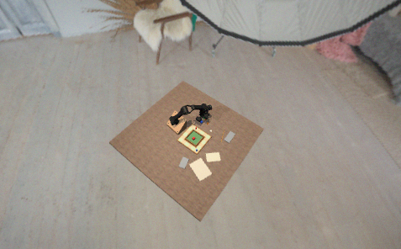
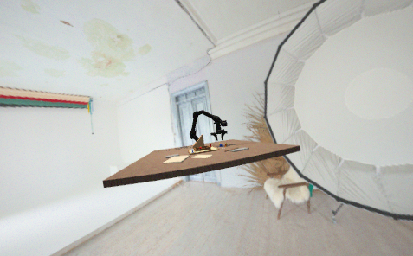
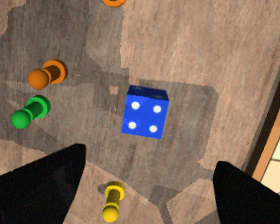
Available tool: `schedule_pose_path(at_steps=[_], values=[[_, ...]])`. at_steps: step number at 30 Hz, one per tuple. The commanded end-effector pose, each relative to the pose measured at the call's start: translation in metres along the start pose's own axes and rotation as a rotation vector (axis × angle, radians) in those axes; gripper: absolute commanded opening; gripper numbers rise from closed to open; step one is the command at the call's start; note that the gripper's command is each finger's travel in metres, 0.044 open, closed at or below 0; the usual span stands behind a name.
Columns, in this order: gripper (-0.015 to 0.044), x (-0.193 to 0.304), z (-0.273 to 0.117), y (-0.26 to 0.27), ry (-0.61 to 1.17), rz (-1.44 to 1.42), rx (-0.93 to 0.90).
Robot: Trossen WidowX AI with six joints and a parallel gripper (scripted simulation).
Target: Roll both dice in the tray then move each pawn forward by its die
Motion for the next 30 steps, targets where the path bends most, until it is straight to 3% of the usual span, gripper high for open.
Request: schedule_pose_path(at_steps=[1,30], values=[[0.0275,-0.002,-0.002,0.005,-0.007,0.044,-0.014],[0.0275,-0.003,0.052,0.003,-0.007,0.045,-0.012]])
Point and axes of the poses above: the point midway between the two fingers, 35 mm back from their tips, its own z axis out along the fingers, its own y axis across the jaws, x = y × z, the point moved 1 cm from there along -z, back along the fingers, and after that the axes turned 10 degrees about -z, right-handed, at the moved point
